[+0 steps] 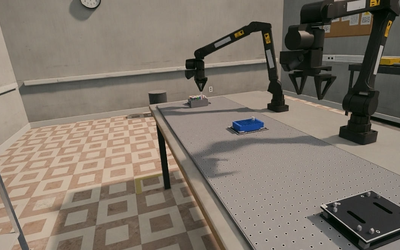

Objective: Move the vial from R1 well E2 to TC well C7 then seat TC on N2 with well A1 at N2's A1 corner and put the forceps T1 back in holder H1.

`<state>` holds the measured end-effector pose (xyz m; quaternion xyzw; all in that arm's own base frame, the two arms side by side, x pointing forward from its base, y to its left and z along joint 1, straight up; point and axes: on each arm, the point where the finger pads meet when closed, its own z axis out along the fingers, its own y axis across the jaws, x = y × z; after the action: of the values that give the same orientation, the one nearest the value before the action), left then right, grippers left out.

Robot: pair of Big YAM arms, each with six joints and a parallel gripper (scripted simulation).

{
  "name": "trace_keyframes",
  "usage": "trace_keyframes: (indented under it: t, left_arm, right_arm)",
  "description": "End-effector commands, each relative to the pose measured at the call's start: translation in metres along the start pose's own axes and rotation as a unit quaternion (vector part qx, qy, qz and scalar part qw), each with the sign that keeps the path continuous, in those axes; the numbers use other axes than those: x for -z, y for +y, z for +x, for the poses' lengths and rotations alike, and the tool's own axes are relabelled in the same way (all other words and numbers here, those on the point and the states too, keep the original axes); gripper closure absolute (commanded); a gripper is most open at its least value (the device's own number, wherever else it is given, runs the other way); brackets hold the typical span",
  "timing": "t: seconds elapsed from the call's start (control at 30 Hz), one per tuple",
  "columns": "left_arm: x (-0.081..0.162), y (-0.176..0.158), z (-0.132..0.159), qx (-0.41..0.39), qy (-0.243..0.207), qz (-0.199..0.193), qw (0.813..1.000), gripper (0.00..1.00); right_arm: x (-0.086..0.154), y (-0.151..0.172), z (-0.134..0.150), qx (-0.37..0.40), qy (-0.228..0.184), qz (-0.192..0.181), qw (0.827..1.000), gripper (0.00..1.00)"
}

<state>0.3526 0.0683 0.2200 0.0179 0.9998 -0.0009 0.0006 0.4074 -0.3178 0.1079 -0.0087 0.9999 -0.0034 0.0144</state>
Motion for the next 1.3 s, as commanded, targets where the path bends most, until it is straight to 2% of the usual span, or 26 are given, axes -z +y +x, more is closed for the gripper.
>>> trace_keyframes:
  t: [0.0, 1.27]
  left_arm:
    - [0.014, 0.003, -0.008, 0.003, -0.017, -0.005, 1.0, 0.0]
    - [0.014, 0.003, -0.008, 0.003, -0.017, -0.005, 1.0, 0.0]
  right_arm:
    - [-0.003, -0.008, -0.001, 0.0, -0.005, 0.003, 1.0, 0.93]
    - [-0.014, -0.006, 0.001, 0.0, -0.003, 0.002, 1.0, 0.93]
